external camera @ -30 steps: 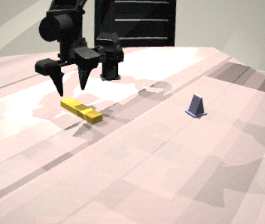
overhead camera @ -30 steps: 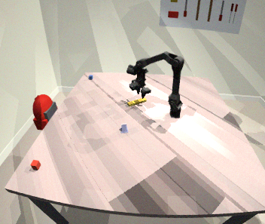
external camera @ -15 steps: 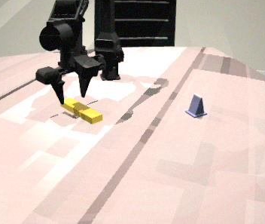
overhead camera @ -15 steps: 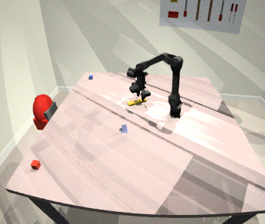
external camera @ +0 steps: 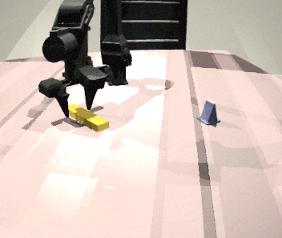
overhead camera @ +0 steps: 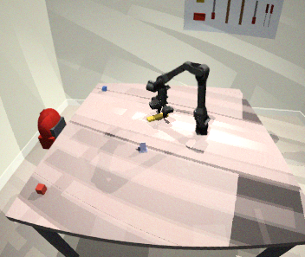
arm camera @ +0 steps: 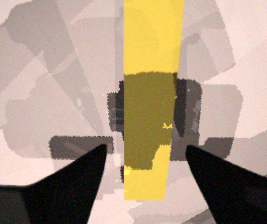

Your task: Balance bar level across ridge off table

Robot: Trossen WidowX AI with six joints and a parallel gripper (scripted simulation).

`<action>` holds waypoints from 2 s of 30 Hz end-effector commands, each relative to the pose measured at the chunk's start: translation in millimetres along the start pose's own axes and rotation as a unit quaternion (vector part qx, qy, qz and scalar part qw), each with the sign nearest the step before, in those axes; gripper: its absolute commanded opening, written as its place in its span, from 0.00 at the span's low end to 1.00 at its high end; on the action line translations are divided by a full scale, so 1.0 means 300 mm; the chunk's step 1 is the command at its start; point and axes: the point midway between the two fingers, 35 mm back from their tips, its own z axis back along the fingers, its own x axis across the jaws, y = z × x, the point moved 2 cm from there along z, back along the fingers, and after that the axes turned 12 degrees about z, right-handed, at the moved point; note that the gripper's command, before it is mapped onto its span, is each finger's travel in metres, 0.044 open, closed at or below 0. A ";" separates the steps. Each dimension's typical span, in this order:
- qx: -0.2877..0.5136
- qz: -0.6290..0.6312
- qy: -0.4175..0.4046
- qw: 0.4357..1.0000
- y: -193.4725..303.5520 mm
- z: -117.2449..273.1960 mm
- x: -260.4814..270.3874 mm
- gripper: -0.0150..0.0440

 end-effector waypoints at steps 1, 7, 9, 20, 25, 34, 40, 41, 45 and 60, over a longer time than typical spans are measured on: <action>-0.002 0.002 -0.001 1.000 -0.002 -0.005 0.002 0.79; -0.002 0.002 -0.001 1.000 -0.002 -0.005 0.002 0.79; -0.002 0.002 -0.001 1.000 -0.002 -0.005 0.002 0.79; 0.000 0.000 -0.001 1.000 0.001 -0.004 0.002 0.43; 0.000 0.000 -0.001 1.000 0.000 0.002 0.001 0.31; 0.000 0.001 -0.001 1.000 -0.003 0.075 -0.010 0.25; -0.001 0.001 -0.001 1.000 -0.005 0.126 -0.014 0.25; -0.001 0.001 -0.001 1.000 -0.005 0.135 -0.014 0.25; -0.001 0.001 -0.001 1.000 -0.005 0.169 -0.015 0.25; -0.002 0.002 -0.001 1.000 -0.002 0.294 -0.005 0.25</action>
